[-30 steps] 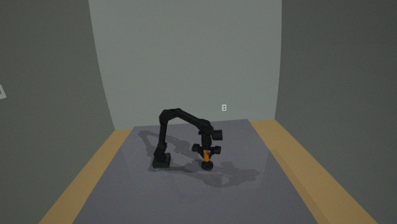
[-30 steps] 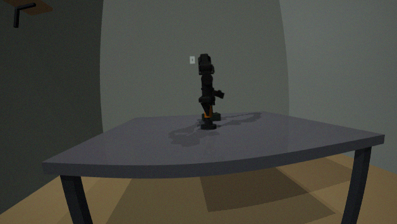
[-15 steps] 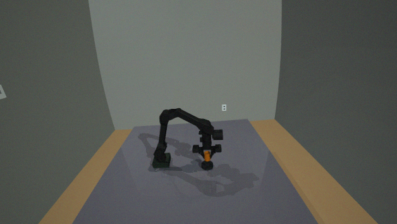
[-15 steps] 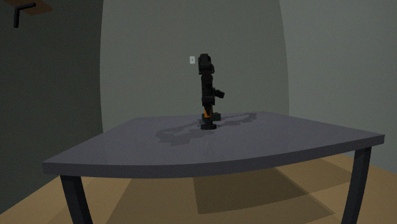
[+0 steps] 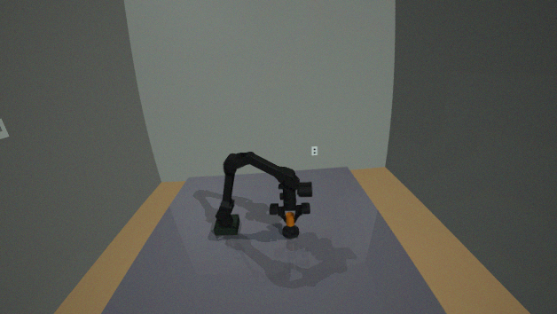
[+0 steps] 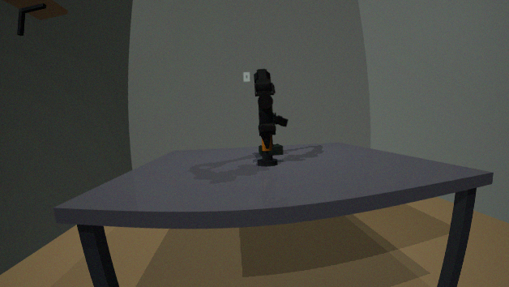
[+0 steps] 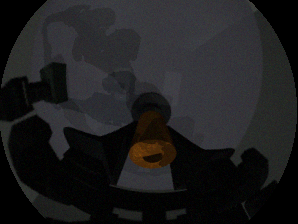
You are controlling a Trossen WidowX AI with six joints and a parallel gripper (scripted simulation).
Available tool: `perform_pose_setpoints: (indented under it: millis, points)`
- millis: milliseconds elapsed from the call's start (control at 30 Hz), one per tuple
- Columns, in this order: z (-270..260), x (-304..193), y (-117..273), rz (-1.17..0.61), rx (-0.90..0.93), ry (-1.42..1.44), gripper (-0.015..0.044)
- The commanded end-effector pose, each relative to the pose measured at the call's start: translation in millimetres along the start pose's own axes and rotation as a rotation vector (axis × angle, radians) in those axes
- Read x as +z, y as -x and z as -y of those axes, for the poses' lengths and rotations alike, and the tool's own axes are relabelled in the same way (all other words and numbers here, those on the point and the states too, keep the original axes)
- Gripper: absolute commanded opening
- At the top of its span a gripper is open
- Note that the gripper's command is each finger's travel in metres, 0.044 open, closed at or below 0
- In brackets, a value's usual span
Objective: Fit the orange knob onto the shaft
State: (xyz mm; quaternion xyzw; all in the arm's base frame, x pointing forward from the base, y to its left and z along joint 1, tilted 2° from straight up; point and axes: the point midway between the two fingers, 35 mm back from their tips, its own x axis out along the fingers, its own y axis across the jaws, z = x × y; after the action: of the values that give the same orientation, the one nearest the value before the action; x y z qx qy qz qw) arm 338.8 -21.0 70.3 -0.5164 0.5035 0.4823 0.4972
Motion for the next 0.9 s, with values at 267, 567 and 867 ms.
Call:
perform_pose_setpoints:
  millis: [267,567,867]
  points:
    - [-1.0,-0.9,-2.6,-0.004,-0.002,0.002,0.0]
    - [0.1,-0.9,-3.4,-0.004,-0.002,0.0,0.0]
    - [0.2,-0.8,-9.0,-0.004,-0.002,0.017,0.0]
